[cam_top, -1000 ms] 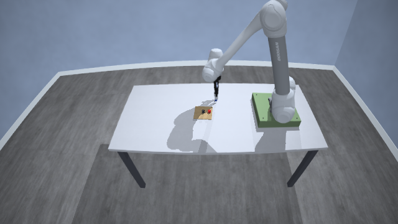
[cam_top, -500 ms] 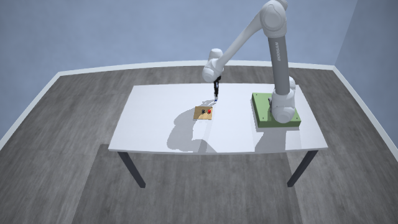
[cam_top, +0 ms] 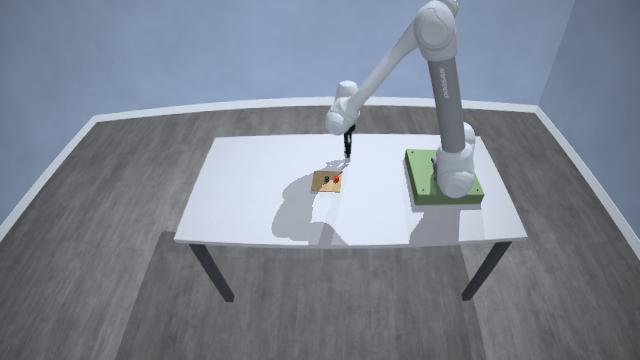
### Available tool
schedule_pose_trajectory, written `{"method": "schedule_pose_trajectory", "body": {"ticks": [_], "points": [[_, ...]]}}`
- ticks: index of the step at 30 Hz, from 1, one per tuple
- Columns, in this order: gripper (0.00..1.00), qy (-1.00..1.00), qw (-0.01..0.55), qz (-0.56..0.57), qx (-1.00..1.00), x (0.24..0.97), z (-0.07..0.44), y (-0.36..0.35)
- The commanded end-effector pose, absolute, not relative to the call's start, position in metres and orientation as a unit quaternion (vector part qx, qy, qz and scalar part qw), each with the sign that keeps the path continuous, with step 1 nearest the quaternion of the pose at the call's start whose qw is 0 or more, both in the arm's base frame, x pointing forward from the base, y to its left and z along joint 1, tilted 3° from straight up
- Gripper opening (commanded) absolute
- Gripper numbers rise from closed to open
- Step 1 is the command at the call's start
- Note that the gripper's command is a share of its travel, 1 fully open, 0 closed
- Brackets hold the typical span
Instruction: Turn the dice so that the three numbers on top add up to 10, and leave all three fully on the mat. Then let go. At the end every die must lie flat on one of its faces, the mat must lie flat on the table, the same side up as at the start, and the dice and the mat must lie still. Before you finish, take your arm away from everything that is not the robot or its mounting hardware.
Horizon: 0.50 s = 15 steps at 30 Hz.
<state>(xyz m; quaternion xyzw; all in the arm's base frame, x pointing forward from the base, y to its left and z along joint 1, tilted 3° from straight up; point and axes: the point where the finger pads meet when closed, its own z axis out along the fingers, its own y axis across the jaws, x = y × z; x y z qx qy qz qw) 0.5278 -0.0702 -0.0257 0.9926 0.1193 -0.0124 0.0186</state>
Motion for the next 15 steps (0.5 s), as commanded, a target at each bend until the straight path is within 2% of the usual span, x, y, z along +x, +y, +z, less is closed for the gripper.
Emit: {"method": "schedule_pose_trajectory", "body": {"ticks": [1, 15], "points": [[0.21, 0.119, 0.019, -0.012, 0.993, 0.5278, -0.0297, -0.0703], [0.21, 0.119, 0.019, -0.012, 0.993, 0.5276, -0.0364, -0.0706]]}}
